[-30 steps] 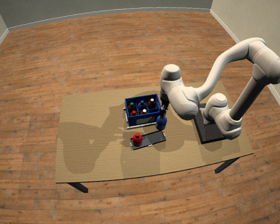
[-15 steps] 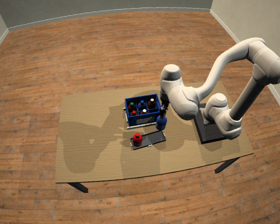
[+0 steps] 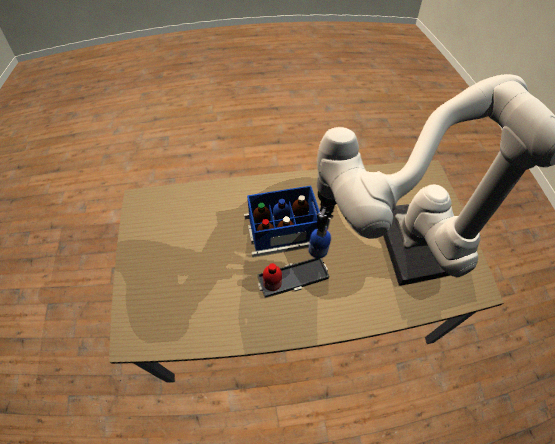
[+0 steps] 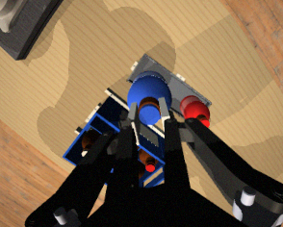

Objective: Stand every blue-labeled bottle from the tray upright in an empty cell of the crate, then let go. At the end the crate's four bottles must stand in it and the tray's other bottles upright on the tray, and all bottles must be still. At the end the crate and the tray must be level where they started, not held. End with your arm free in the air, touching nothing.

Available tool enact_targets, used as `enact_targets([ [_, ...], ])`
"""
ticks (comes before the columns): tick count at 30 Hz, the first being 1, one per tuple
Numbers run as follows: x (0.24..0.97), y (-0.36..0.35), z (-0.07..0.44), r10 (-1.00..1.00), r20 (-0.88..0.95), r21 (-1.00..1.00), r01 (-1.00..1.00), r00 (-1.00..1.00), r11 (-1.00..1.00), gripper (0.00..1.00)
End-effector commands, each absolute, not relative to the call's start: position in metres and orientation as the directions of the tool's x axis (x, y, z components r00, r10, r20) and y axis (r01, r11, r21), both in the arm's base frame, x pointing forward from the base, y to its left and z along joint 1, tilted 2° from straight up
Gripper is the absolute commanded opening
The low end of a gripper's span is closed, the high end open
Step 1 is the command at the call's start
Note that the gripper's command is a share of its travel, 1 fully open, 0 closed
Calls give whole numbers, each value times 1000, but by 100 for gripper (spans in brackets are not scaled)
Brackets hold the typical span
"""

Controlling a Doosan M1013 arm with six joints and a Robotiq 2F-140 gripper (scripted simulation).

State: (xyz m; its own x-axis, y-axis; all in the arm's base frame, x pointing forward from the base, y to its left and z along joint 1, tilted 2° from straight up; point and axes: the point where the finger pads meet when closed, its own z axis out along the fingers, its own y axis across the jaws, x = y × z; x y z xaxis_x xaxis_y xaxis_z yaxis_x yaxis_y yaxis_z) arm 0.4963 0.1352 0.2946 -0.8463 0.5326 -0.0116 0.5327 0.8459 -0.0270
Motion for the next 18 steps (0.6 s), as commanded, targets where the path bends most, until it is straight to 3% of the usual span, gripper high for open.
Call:
enact_targets([
  [1,496,135,295,533,-12,-27,533,-846,846,0],
  [18,497,129,295,533,-12,-27,533,-846,846,0],
])
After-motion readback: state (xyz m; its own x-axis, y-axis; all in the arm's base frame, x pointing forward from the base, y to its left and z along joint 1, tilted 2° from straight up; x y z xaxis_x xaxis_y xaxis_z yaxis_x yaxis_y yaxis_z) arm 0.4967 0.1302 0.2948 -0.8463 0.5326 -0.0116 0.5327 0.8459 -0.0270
